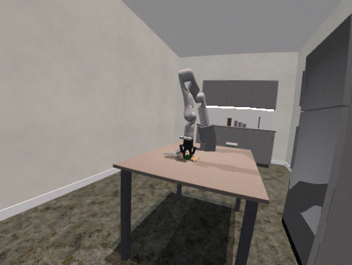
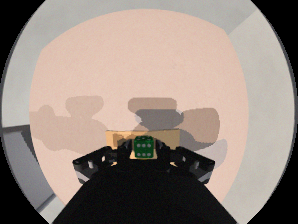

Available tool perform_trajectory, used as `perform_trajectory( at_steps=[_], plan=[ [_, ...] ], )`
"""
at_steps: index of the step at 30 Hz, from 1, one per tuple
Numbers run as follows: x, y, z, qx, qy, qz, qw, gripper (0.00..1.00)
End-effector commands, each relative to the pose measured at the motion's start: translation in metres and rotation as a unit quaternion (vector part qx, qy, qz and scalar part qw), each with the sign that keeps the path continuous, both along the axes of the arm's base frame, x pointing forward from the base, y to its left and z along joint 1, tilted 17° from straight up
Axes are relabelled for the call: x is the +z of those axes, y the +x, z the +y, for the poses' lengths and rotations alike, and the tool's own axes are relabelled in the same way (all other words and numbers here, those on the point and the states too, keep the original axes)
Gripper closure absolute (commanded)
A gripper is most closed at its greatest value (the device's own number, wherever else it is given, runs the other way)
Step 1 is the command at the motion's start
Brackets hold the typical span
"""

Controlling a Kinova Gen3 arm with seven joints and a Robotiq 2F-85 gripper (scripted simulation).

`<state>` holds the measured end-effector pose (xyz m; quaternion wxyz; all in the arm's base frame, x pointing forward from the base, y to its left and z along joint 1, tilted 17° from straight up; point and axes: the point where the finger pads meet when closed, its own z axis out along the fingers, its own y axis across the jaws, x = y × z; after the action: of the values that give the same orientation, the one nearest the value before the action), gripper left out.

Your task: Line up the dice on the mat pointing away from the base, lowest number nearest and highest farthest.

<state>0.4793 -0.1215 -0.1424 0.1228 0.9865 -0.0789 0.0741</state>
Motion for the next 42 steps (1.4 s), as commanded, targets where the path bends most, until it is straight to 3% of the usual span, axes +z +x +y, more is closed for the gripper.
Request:
perform_trajectory(
  at_steps=[1, 10, 15, 17, 28, 36, 37, 42],
  plan=[
    [0.001, 0.001, 0.0, 0.0, 0.0, -0.001, 1.0, 0.54],
    [0.011, -0.001, 0.003, 0.0, 0.0, -0.001, 1.0, 0.54],
    [0.033, -0.004, 0.009, 0.0, 0.0, -0.001, 1.0, 0.54],
    [0.033, -0.004, 0.009, 0.0, 0.0, -0.001, 1.0, 0.54],
    [0.082, -0.01, 0.022, 0.0, 0.0, -0.001, 1.0, 0.54],
    [0.087, -0.011, 0.023, 0.0, 0.0, -0.001, 1.0, 0.54],
    [0.087, -0.011, 0.023, 0.0, 0.0, -0.001, 1.0, 0.0],
    [0.087, -0.011, 0.023, 0.0, 0.0, -0.001, 1.0, 0.0]
  ],
)
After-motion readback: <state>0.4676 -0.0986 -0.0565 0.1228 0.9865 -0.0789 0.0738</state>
